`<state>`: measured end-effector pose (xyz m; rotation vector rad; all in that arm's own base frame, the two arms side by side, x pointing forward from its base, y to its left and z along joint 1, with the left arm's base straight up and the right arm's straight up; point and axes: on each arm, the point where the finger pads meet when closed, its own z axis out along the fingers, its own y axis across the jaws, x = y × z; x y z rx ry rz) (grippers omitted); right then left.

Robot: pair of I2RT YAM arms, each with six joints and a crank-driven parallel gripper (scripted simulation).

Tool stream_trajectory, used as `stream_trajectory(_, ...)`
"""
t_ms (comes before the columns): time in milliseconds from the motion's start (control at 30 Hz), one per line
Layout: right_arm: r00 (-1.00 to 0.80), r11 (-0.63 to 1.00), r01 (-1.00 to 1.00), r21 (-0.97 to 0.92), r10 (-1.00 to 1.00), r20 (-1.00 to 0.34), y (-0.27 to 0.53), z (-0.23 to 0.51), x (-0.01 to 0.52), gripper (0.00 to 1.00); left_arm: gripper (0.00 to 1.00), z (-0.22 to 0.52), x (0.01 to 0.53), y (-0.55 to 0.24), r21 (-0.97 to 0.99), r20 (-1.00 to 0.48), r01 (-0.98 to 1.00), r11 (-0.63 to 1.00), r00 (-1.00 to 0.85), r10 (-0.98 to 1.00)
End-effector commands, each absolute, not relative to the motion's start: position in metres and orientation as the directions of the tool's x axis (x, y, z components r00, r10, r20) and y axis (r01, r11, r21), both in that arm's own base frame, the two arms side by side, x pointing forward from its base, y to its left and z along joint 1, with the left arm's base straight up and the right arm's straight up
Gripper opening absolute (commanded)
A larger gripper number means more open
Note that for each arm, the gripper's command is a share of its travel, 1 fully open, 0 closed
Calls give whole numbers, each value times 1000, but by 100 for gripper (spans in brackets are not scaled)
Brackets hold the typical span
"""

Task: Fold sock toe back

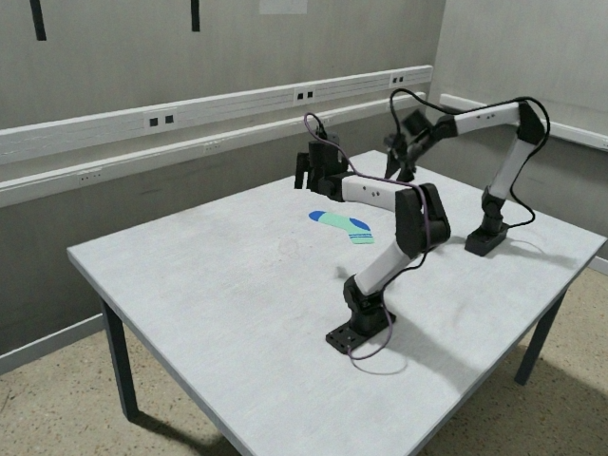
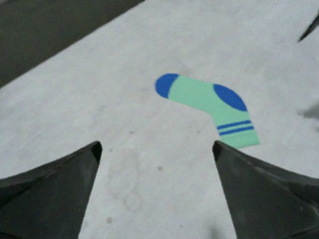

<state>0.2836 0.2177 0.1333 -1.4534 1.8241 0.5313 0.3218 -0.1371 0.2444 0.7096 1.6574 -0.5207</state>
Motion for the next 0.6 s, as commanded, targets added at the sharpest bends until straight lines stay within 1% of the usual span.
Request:
stream_trajectory(0,0,160,-973,-168,-723,-691,233,130,293,55,100,247,304,-154,67,-981,784,617,-60,183)
stream_trajectory(200,62,-4,-991,-132,-896,-439,258,59,295,55,100,224,268,-180,34,-981,899,437,-52,185)
stream_trajectory(300,96,-62,-992,-114,-942,-323,262,36,297,55,100,215,252,-188,18,-982,932,362,-51,181)
stream_trajectory(433,147,-133,-987,-89,-974,-173,264,11,299,55,100,206,240,-194,-1,-982,950,311,-60,180)
stream_trajectory(467,158,-147,-986,-84,-977,-143,265,7,300,55,100,205,240,-194,-2,-982,951,310,-60,180)
stream_trajectory(533,158,-147,-986,-84,-977,-143,265,7,300,55,100,205,240,-194,-2,-982,951,310,-60,180)
stream_trajectory(567,167,-158,-984,-80,-979,-117,265,3,301,55,100,210,243,-194,13,-983,948,317,-46,177)
